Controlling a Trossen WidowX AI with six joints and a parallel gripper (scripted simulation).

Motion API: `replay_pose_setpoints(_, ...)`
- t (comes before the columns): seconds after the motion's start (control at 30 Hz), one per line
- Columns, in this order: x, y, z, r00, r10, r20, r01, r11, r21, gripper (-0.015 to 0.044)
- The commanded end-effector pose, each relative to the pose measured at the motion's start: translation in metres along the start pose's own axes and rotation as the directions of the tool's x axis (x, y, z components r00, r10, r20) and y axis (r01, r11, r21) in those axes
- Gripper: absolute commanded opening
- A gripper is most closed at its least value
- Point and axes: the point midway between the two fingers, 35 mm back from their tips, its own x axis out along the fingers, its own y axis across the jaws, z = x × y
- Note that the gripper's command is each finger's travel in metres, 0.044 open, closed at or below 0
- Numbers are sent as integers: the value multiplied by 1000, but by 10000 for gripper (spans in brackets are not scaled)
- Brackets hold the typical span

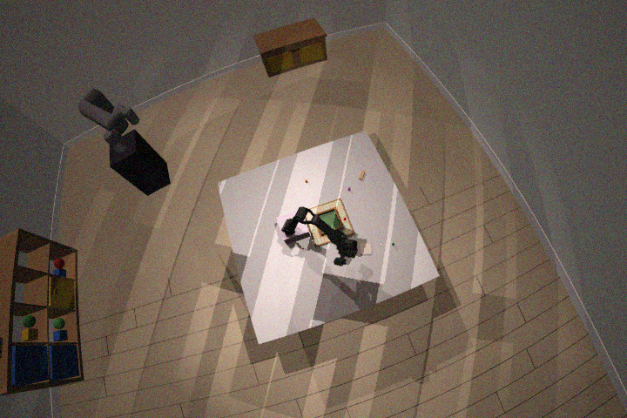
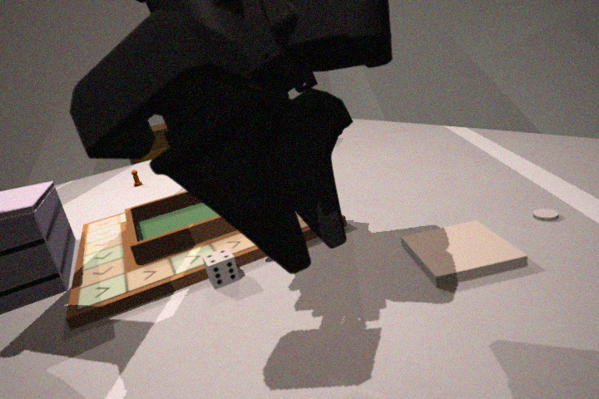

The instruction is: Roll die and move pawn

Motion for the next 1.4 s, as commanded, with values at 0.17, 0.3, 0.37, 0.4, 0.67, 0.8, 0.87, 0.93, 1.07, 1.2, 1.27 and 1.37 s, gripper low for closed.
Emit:
replay_pose_setpoints(0.17, -50, 82, -113, 882, 288, -372, -461, 687, -562, 275)
replay_pose_setpoints(0.3, -55, 88, -119, 868, 300, -395, -489, 651, -581, 275)
replay_pose_setpoints(0.37, -55, 88, -119, 868, 300, -395, -489, 651, -581, 275)
replay_pose_setpoints(0.4, -55, 88, -119, 868, 300, -395, -489, 651, -581, 275)
replay_pose_setpoints(0.67, -46, 93, -122, 868, 300, -395, -489, 651, -581, 275)
replay_pose_setpoints(0.8, -42, 94, -124, 868, 300, -395, -489, 651, -581, 275)
replay_pose_setpoints(0.87, -41, 94, -124, 868, 300, -395, -489, 651, -581, 275)
replay_pose_setpoints(0.93, -39, 95, -125, 868, 300, -395, -489, 651, -581, 275)
replay_pose_setpoints(1.07, -33, 97, -128, 868, 300, -396, -490, 651, -581, 275)
replay_pose_setpoints(1.2, -27, 99, -130, 868, 300, -396, -490, 651, -581, 275)
replay_pose_setpoints(1.27, -25, 100, -132, 868, 300, -396, -490, 651, -581, 275)
replay_pose_setpoints(1.37, -20, 102, -134, 868, 300, -396, -490, 650, -581, 275)
